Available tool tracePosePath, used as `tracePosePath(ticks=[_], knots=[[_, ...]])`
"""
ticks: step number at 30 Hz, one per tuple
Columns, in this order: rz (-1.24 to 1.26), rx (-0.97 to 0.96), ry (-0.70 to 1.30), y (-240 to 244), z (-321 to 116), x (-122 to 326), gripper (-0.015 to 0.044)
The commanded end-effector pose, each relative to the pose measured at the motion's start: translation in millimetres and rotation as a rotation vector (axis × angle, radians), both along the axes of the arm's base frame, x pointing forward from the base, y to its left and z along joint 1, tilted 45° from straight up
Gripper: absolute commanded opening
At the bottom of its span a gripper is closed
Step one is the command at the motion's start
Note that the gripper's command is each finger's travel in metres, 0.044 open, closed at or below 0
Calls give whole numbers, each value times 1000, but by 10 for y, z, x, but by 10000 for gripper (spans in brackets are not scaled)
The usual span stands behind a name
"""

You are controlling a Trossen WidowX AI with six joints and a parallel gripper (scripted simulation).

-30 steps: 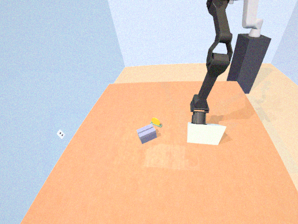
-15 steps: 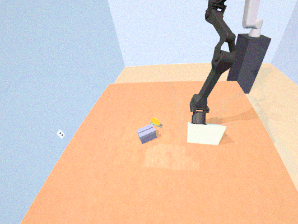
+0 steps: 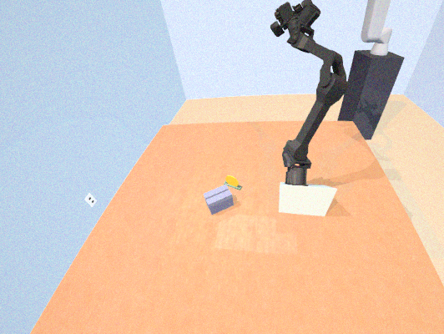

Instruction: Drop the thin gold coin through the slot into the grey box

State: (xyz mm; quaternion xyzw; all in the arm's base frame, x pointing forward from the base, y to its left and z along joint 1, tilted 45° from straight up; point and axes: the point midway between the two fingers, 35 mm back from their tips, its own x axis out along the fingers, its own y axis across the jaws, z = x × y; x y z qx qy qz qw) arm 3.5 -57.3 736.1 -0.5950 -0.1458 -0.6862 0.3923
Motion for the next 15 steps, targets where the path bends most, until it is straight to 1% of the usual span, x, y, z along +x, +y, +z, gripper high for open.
tracePosePath(ticks=[1,7,11,15], knots=[[68,73,3,-245,-82,121,161],[282,339,6,-1010,-474,624,161],[412,534,5,-1442,-855,1039,161],[512,730,7,-1756,-1304,1451,161]])
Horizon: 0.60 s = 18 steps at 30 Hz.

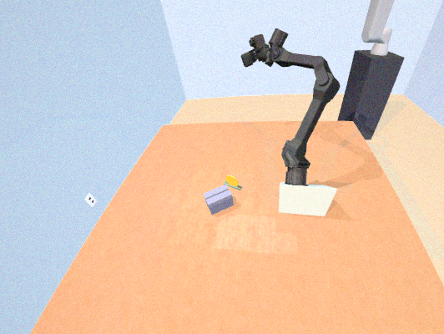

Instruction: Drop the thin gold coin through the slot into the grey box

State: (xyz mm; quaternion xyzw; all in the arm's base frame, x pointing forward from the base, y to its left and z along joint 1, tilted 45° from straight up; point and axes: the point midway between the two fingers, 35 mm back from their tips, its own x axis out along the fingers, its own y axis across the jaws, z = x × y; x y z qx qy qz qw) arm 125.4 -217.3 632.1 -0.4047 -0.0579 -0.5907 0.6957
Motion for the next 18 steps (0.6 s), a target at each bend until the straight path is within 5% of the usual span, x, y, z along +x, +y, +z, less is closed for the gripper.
tracePosePath(ticks=[1,18], knots=[[81,160,9,-219,-385,334,161],[220,975,181,-261,-2880,1765,161]])
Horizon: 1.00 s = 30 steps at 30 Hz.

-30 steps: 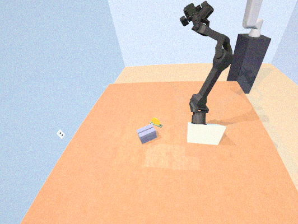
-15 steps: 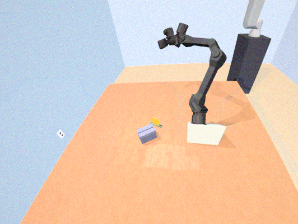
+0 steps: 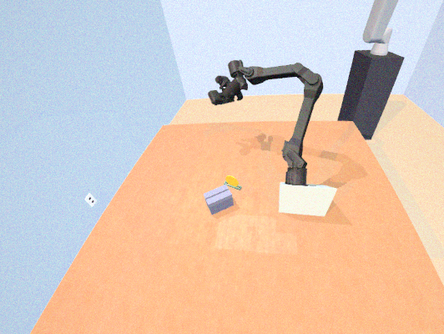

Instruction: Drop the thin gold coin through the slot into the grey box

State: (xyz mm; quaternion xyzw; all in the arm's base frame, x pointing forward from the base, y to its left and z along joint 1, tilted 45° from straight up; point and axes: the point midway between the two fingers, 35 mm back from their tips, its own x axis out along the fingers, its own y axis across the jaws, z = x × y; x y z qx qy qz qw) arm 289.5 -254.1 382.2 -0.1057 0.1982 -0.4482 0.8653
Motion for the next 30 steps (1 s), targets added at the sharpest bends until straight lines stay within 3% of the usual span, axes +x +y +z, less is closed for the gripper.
tracePosePath(ticks=[1,9,16,21,30], knots=[[-2,141,78,162,-543,169,161],[-69,391,320,717,-1730,248,161],[-202,460,611,1297,-2594,-114,161],[-307,376,811,1608,-2954,-471,161],[-313,368,819,1380,-3217,-530,161]])
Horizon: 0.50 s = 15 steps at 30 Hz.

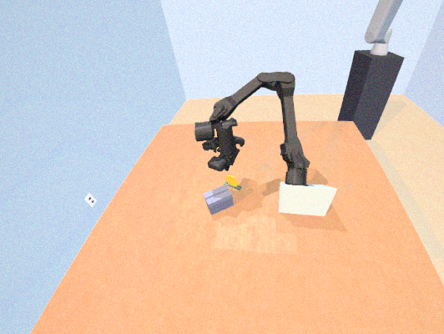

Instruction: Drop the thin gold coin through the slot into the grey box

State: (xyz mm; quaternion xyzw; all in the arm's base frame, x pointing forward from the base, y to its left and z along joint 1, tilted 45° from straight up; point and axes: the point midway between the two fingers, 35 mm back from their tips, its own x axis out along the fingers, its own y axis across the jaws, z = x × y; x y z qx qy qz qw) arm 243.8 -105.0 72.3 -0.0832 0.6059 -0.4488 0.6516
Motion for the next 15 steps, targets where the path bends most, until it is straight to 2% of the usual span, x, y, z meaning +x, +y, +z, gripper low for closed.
tracePosePath(ticks=[1,15], knots=[[-8,-5,23,-111,-118,-73,161],[-8,-4,22,-266,-305,-72,161]])
